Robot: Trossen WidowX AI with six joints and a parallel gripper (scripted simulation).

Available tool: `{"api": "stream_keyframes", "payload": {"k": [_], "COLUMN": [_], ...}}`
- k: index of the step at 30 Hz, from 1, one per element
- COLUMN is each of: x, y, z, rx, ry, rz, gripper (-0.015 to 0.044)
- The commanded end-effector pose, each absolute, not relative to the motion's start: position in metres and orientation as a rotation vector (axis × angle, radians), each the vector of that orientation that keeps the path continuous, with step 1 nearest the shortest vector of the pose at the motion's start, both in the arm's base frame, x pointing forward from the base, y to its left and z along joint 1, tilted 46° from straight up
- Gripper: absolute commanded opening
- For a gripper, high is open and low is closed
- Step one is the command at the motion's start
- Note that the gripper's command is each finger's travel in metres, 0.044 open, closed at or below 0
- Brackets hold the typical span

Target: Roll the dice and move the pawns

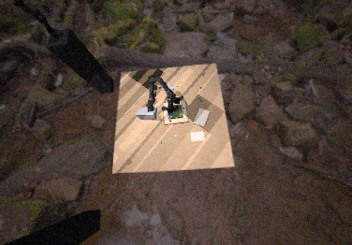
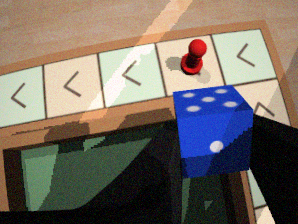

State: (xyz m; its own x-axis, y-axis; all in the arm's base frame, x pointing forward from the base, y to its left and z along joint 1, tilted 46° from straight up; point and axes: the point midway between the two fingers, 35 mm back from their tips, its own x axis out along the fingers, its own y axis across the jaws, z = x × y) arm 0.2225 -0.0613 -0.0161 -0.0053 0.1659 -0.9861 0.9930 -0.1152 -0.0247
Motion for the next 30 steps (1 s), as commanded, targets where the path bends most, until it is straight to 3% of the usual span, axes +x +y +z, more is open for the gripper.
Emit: {"api": "stream_keyframes", "payload": {"k": [1, 13, 30], "x": [0.222, 0.233, 0.231], "y": [-0.061, -0.066, -0.065], "z": [-0.016, 0.025, 0.023], "rx": [1.355, 1.317, 1.317], "ry": [1.158, 1.034, 1.040], "rz": [-1.280, -1.310, -1.305], "gripper": [0.0000, 0.0000, 0.0000]}}
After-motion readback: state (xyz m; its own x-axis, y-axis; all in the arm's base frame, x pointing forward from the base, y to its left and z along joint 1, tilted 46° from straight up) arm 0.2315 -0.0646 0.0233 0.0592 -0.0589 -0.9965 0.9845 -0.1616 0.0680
